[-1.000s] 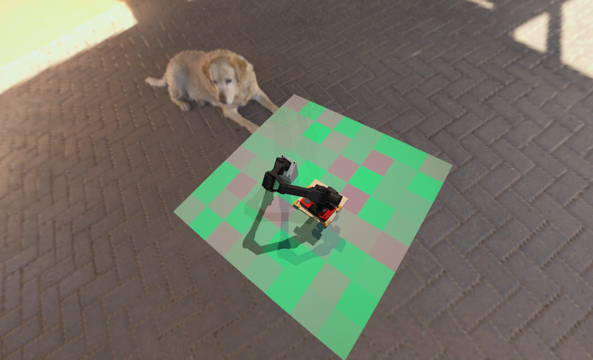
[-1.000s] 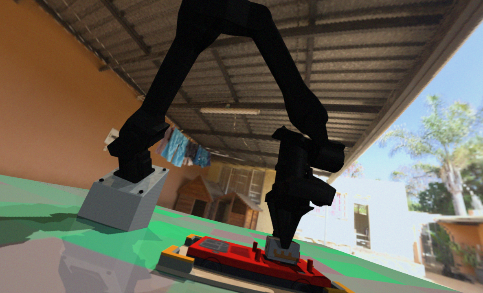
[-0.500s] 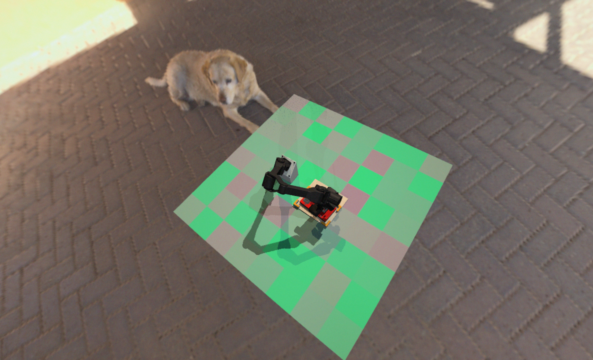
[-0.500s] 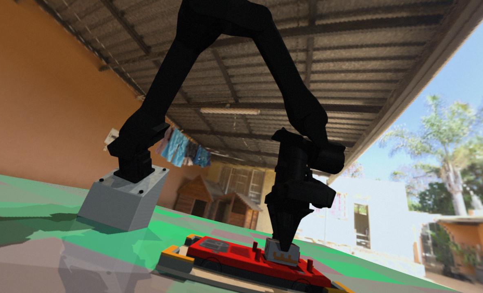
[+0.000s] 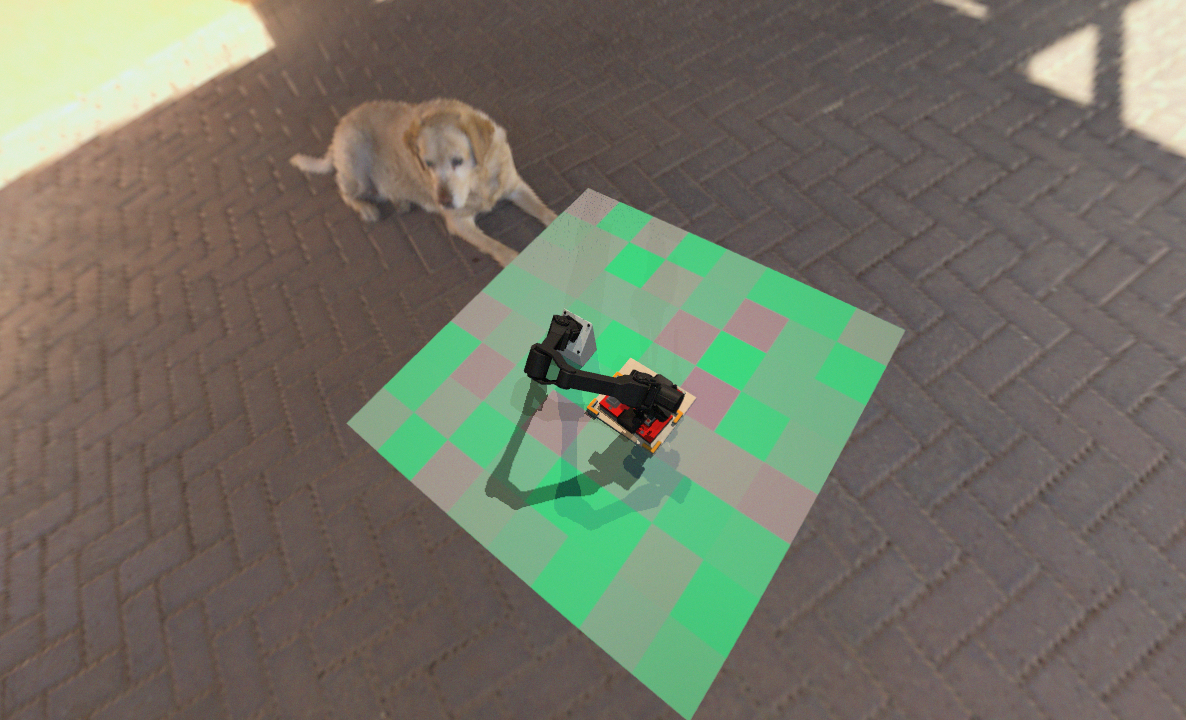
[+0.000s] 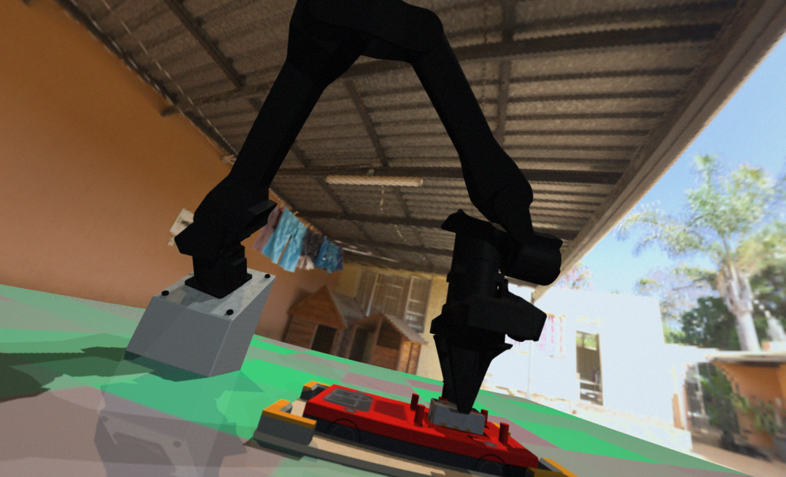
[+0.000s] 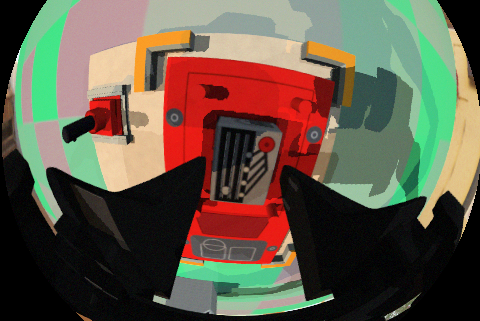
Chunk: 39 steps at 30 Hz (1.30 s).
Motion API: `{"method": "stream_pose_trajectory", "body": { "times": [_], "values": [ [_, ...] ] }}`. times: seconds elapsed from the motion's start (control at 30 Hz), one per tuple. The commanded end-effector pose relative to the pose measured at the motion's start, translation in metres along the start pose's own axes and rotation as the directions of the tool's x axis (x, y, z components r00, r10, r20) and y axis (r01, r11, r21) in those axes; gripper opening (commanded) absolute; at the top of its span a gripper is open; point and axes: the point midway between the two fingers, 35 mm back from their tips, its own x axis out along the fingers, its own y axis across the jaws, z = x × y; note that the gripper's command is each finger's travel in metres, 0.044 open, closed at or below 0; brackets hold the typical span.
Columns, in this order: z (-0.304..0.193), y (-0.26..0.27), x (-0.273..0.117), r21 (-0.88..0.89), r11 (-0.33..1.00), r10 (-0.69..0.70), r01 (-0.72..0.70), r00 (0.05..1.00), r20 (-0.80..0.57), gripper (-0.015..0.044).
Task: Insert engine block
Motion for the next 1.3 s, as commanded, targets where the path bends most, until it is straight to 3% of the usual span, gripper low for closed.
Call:
{"method": "stream_pose_trajectory", "body": {
  "times": [0.0,0.2,0.67,1.2,1.27],
  "values": [
    [0.000,0.000,0.000,0.001,1.000,-0.001,0.001,1.000,0.000,0.0289],
    [0.000,0.000,0.000,0.001,1.000,-0.001,0.001,1.000,0.000,0.0440],
    [-0.002,0.001,-0.014,-0.003,1.000,-0.003,0.003,1.000,-0.001,0.0440],
    [-0.002,0.001,-0.014,-0.003,1.000,-0.003,0.003,1.000,-0.001,0.0020],
    [-0.002,0.001,-0.014,-0.003,1.000,-0.003,0.003,1.000,-0.001,0.0000]
  ]
}}
